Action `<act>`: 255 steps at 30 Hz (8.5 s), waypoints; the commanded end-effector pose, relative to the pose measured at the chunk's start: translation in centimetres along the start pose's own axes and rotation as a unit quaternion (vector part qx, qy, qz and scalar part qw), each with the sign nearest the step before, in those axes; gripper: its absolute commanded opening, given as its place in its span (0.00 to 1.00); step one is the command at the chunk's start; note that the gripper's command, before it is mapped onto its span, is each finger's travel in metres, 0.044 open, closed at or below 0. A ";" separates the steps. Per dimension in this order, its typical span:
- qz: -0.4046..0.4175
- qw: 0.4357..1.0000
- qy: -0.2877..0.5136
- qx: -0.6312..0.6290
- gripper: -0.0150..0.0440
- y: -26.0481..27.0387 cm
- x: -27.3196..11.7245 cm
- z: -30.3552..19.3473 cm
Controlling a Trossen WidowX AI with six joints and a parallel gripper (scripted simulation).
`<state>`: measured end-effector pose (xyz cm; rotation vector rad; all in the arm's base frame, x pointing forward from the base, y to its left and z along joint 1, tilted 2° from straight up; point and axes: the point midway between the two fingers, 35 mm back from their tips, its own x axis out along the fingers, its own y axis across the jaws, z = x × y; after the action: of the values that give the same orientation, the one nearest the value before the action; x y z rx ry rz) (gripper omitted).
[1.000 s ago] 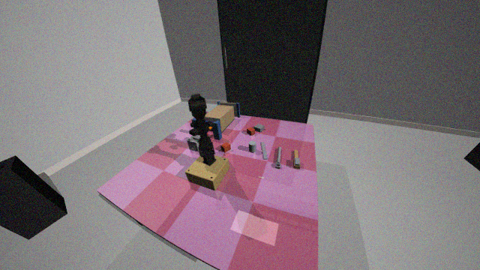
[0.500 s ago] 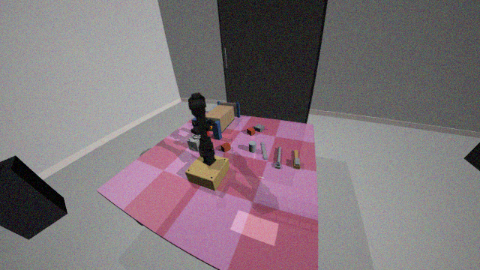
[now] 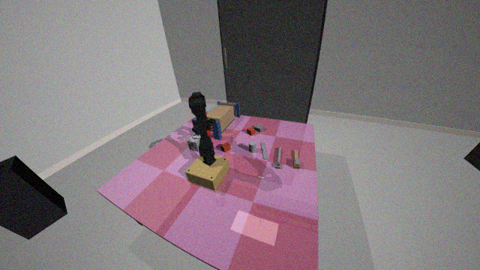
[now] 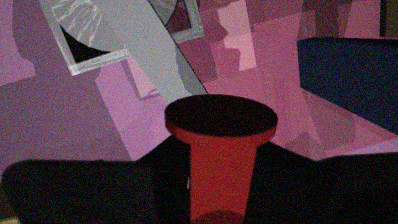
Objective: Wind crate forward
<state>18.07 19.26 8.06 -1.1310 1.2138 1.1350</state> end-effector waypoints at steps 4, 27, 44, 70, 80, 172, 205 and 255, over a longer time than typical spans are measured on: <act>-0.007 1.000 -0.005 0.000 0.25 -1.2 0.2 1.0; -0.008 1.000 -0.005 0.000 0.25 -2.9 0.1 3.1; -0.008 1.000 -0.006 0.000 0.25 -3.7 0.0 5.0; -0.008 1.000 -0.007 0.000 0.25 -4.2 -0.1 8.0; -0.008 1.000 -0.008 0.000 0.25 -4.2 -0.1 9.2; -0.006 1.000 -0.011 0.000 0.25 1.3 -0.3 17.1; -0.006 1.000 -0.011 0.000 0.25 1.5 -0.3 17.2; -0.004 1.000 -0.011 0.000 0.25 6.1 -0.2 18.2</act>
<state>16.66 37.50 9.02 -1.1053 1.1636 1.0696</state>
